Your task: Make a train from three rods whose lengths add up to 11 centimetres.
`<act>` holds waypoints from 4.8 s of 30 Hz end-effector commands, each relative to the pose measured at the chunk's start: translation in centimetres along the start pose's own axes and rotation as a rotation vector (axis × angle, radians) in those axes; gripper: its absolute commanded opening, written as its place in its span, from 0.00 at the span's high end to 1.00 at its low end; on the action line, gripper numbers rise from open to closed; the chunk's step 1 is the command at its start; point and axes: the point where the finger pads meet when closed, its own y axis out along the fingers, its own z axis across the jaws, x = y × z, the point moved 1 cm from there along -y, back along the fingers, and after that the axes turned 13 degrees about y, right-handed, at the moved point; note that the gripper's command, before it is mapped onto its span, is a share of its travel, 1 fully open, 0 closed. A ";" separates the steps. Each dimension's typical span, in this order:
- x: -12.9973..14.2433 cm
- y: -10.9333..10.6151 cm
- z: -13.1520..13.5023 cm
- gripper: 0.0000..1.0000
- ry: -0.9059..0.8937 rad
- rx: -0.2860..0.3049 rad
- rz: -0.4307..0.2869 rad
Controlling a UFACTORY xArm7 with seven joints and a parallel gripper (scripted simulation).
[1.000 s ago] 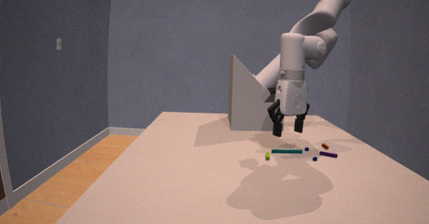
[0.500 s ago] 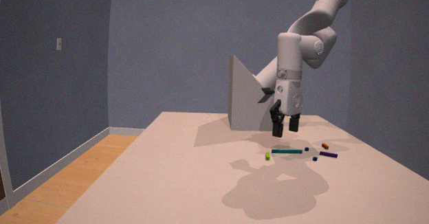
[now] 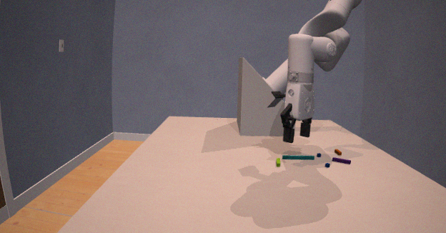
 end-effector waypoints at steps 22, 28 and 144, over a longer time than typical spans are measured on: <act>0.1 -0.2 -0.2 0.00 0.001 -0.004 -0.002; 0.1 -0.2 -0.2 0.00 0.001 -0.004 -0.002; 0.7 -0.7 8.4 0.00 1.702 -0.005 -0.008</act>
